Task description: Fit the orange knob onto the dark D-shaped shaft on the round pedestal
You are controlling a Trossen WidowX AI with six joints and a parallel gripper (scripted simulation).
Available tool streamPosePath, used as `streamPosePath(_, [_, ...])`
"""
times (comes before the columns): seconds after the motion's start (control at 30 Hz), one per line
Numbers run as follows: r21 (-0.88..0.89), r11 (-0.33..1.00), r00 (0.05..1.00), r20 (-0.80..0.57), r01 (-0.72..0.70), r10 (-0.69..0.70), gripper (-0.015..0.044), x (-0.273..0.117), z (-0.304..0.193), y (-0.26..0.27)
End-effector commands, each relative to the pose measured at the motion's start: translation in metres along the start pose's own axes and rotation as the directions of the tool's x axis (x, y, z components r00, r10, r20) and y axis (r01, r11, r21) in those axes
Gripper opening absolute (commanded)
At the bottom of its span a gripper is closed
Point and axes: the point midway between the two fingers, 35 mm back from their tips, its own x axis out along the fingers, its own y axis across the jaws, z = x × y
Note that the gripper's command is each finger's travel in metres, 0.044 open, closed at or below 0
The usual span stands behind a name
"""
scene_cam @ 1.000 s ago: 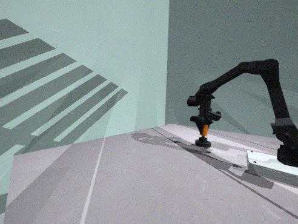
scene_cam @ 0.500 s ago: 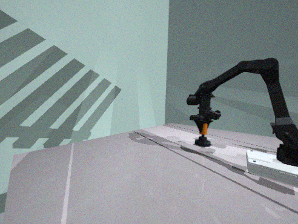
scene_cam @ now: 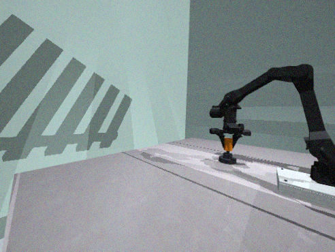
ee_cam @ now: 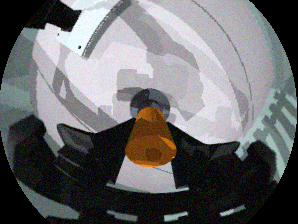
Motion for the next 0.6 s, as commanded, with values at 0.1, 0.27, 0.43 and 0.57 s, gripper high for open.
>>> streamPosePath(0.1, [0.467,0.884,1.000,-0.001,-0.002,0.003,0.0000,0.0015,0.0008,0.0014])
streamPosePath(0.27, [0.741,0.671,1.000,-0.001,-0.001,0.003,0.0000,0.0002,0.0005,0.0010])
streamPosePath(0.43, [0.926,0.377,1.000,-0.001,0.000,0.003,0.0000,-0.0016,-0.0004,-0.0001])
streamPosePath(0.57, [0.994,0.107,1.000,-0.001,0.001,0.003,0.0000,-0.0027,-0.0013,-0.0011])
